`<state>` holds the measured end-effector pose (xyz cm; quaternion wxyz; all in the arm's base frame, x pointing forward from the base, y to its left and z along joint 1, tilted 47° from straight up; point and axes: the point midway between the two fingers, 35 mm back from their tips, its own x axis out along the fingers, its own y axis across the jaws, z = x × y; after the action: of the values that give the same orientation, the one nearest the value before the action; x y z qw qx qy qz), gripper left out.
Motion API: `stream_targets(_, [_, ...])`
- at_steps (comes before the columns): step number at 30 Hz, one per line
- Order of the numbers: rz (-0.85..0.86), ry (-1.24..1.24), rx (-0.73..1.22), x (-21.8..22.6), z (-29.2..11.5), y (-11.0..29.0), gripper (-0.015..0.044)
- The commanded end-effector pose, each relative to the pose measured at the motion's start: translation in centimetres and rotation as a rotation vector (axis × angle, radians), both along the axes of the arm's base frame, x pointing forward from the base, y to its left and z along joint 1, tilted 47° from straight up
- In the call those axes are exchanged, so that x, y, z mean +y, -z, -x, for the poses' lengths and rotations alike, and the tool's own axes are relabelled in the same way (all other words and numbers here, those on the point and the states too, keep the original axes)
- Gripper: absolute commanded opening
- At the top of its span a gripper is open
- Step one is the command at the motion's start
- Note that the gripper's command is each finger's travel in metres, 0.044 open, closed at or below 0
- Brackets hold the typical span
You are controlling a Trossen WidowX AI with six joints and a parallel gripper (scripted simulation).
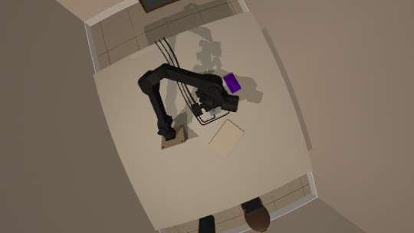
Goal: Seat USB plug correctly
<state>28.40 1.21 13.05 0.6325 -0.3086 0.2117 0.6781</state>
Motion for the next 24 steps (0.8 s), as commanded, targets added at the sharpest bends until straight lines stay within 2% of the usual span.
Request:
stream_targets(1, [0.005, -0.004, -0.002, -0.3, -0.1, -0.2, 0.0])
stream_targets(24, [0.005, -0.004, -0.002, -1.4, -0.1, -1.2, 0.0])
